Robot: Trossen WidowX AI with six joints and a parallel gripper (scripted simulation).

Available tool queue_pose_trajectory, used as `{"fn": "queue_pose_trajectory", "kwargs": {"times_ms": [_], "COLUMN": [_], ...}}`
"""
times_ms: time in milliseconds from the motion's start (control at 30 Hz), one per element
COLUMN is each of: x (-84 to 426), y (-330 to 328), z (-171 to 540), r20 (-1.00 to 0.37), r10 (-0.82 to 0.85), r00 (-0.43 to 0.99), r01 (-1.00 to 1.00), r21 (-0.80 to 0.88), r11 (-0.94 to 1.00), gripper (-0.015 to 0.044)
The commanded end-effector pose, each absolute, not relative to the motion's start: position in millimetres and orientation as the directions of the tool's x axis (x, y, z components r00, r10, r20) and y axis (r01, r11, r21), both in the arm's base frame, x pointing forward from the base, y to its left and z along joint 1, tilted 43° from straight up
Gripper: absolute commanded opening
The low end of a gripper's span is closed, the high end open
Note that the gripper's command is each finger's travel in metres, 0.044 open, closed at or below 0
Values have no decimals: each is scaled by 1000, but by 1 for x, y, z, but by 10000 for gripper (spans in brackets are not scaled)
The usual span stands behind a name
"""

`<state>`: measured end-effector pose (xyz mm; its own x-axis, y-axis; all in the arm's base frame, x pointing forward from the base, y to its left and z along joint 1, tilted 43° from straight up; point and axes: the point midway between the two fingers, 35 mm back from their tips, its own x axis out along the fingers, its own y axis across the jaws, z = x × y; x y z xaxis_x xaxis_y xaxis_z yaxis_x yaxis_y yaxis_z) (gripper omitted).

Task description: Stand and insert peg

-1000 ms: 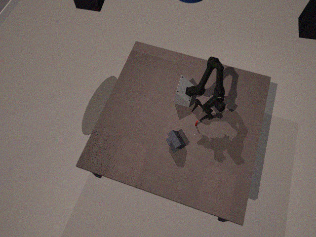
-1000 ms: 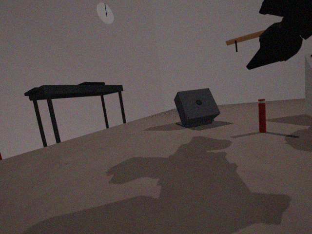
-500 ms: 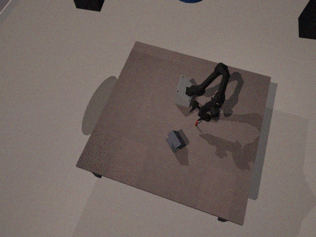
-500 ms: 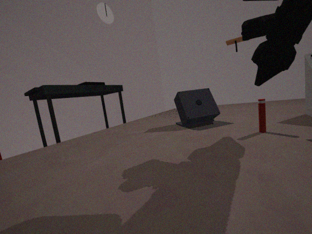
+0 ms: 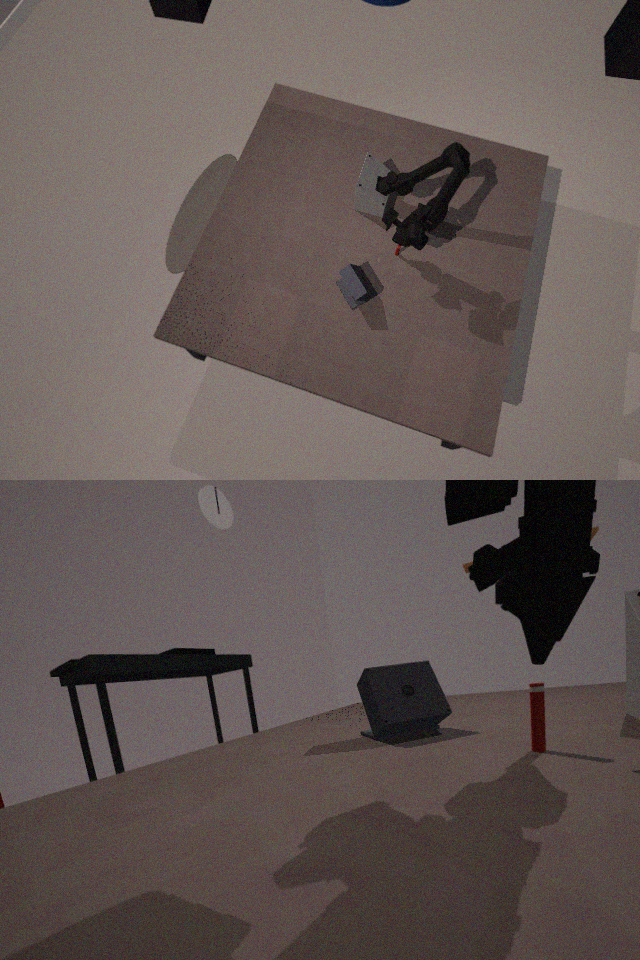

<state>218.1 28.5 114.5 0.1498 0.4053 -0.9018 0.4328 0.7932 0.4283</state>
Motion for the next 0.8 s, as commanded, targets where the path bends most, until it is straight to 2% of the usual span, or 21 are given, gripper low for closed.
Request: {"fn": "queue_pose_trajectory", "kwargs": {"times_ms": [0, 233, 567, 767], "x": [224, 235, 235, 237], "y": [30, 29, 29, 40], "z": [118, 127, 127, 116], "r20": [-850, -741, -737, -737], "r10": [513, 661, 665, 665], "r00": [121, 119, 119, 120], "r01": [442, 469, 465, 312], "r21": [508, 629, 633, 664], "r11": [739, 620, 619, 680], "gripper": [440, 440, 440, 440]}}
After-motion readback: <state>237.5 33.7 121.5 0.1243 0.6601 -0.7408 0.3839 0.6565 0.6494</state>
